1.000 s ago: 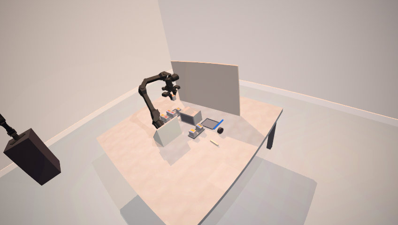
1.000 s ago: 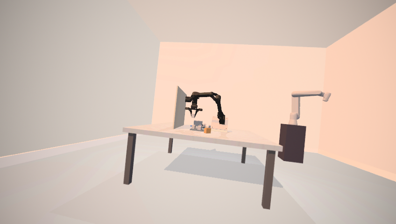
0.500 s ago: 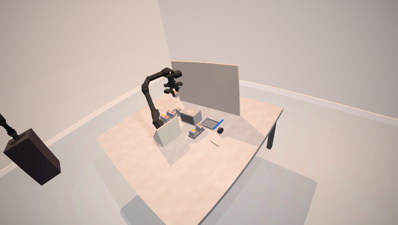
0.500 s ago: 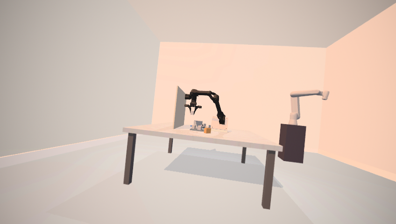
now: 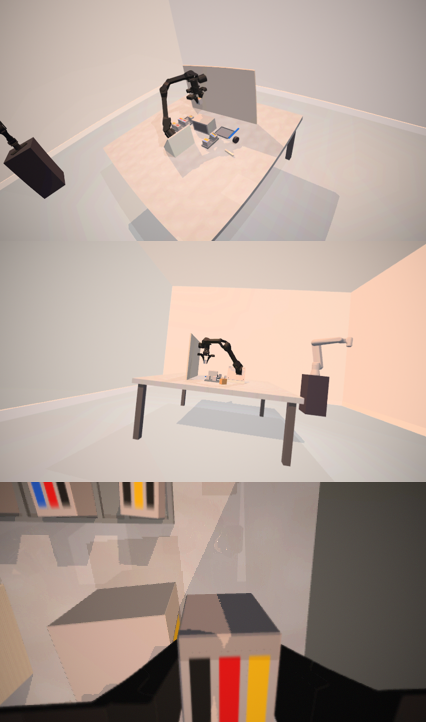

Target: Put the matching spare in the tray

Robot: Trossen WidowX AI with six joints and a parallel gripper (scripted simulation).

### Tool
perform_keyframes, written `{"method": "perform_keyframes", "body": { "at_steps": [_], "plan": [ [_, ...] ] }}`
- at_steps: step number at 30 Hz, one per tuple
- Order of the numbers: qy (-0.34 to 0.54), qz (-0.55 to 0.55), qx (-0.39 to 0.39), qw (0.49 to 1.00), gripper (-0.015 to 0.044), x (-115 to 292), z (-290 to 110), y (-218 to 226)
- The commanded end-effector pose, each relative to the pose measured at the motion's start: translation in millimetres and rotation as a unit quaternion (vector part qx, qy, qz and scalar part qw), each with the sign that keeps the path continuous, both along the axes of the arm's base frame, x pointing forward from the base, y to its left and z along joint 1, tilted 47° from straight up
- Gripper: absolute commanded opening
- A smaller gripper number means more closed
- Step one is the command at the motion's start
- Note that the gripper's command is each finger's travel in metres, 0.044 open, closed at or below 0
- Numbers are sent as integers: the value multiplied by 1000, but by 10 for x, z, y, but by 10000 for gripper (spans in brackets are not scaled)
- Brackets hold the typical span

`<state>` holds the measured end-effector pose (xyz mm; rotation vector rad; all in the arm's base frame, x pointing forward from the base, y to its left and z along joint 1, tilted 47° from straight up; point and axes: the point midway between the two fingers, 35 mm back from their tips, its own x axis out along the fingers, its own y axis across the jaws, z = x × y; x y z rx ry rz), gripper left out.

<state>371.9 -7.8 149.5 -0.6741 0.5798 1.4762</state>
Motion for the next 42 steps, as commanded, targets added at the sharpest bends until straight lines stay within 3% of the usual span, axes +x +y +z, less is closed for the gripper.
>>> {"method": "perform_keyframes", "body": {
  "at_steps": [1,17,34,42],
  "plan": [
    [-1,1,-5,1000,0,67,-196,-215],
    [-1,6,-6,1000,0,79,-1054,-1068],
    [-7,15,12,1000,0,-289,-2018,-1826],
    [-7,16,13,1000,0,-305,-2075,-1838]
  ]
}}
